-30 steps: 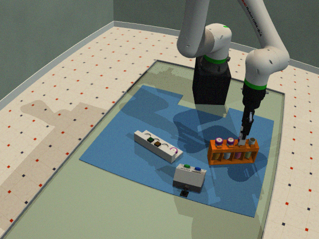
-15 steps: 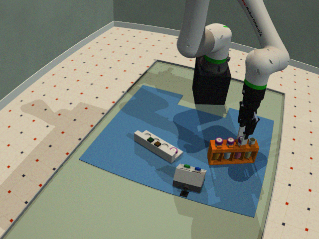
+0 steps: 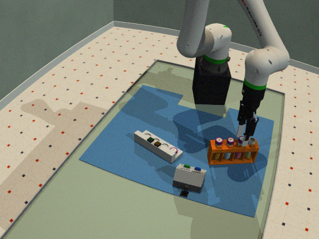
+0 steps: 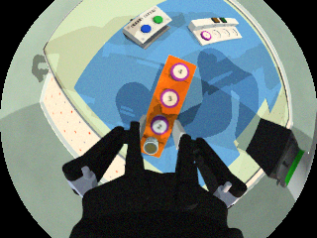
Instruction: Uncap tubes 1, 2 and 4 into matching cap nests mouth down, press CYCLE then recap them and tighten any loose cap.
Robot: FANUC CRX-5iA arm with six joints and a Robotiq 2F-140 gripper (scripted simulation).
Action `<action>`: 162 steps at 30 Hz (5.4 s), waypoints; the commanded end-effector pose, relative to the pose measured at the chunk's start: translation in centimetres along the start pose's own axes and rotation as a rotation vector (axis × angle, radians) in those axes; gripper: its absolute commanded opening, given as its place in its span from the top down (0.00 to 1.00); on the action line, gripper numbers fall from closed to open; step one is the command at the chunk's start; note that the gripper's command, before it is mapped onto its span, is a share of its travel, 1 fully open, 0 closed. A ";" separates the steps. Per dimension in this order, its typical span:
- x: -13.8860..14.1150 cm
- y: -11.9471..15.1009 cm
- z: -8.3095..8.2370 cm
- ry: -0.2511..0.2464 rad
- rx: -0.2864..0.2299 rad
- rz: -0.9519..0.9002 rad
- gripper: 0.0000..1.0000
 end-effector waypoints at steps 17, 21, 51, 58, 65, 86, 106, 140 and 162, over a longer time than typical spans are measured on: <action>0.0 0.1 -0.7 -0.001 0.004 0.197 0.65; 0.0 0.1 -0.7 -0.001 0.004 0.197 1.00; 1.6 -1.8 -4.3 0.000 0.004 -0.053 1.00; 3.8 -4.4 -4.3 0.000 0.005 -0.379 1.00; 5.4 -6.3 -4.3 0.001 0.006 -0.624 1.00; 12.9 -15.2 -4.3 0.001 0.004 -0.639 1.00; 20.5 -24.1 -4.3 0.001 0.004 -0.639 1.00; 21.8 -25.6 5.7 0.001 0.004 -0.639 1.00; 21.8 -25.7 8.7 0.001 0.004 -0.639 1.00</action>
Point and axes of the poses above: the point where the finger pads meet when closed, its own z axis out along the fingers, its own x axis across the jaws, y = z × x, the point moved 2 cm from there along -z, back along the fingers, and after that the axes turned 15 degrees about -z, right-handed, at the moved point
